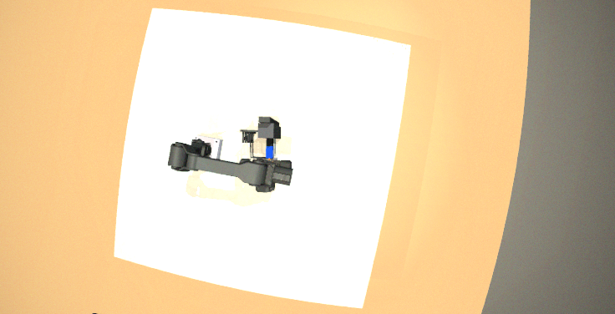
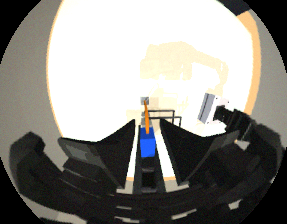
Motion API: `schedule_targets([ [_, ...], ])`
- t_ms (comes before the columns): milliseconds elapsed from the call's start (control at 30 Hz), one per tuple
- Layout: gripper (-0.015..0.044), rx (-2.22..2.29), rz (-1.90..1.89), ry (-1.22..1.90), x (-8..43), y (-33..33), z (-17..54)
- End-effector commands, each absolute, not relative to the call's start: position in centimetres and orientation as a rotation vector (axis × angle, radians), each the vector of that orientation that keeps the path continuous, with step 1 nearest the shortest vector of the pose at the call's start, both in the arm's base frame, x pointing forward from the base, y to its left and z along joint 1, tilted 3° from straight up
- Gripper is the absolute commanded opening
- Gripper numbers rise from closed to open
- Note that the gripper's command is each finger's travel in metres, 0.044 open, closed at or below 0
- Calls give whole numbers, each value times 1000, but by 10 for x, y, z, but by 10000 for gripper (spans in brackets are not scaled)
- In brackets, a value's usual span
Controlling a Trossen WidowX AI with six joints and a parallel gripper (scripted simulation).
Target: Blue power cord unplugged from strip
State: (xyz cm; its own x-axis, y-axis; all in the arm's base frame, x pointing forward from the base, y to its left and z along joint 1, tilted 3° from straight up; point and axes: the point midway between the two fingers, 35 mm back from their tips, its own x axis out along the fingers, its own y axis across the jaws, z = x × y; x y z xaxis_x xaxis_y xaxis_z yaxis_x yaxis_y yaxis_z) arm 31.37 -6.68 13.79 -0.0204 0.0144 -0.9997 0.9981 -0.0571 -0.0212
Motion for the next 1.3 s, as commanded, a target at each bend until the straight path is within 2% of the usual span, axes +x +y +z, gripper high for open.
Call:
schedule_targets([
  [0,160,1247,-1250,1218,314,-62,139],
  [767,160,1250,-1248,1221,316,-24,139],
  [1267,160,1250,-1248,1221,315,-23,128],
])
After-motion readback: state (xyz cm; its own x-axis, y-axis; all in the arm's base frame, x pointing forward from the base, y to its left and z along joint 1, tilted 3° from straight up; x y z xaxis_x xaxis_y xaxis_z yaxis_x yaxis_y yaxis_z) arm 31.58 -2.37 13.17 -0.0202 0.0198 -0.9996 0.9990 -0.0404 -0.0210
